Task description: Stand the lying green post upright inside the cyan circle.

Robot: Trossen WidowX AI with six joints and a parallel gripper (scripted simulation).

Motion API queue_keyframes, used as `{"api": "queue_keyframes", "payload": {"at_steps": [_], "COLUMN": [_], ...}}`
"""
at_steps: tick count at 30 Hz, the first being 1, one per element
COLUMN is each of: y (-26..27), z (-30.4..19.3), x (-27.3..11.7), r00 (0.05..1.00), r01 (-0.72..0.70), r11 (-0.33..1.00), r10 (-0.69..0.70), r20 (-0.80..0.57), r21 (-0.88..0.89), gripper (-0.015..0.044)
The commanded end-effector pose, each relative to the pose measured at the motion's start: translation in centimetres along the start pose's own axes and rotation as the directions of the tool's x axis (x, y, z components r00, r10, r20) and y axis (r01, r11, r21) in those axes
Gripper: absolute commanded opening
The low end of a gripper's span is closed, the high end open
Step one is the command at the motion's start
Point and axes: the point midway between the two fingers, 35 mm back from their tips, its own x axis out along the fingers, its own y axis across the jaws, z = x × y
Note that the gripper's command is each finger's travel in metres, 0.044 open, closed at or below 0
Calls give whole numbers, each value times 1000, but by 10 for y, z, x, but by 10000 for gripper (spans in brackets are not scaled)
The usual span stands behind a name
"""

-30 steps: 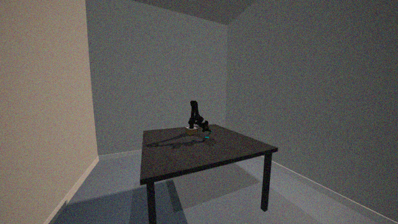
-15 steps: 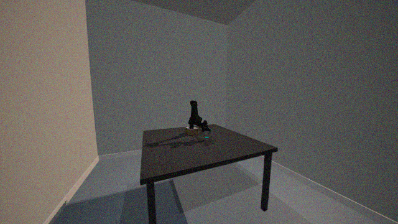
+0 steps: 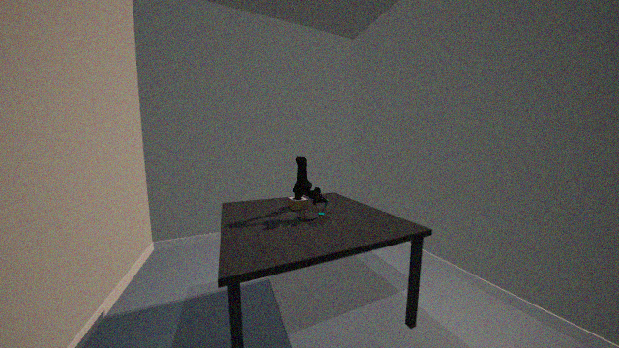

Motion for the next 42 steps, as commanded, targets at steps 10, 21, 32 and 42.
{"api": "queue_keyframes", "payload": {"at_steps": [10, 21, 32, 42], "y": [6, 12, 20, 27], "z": [1, 2, 3, 4], "x": [-9, -17, -26, -34], "r00": [998, 992, 985, 976], "r01": [-21, -38, -55, -70], "r11": [1000, 999, 996, 993], "r10": [21, 42, 64, 87], "r20": [66, 117, 163, 200], "r21": [-14, -37, -64, -92], "gripper": [23, 23, 23, 23]}}
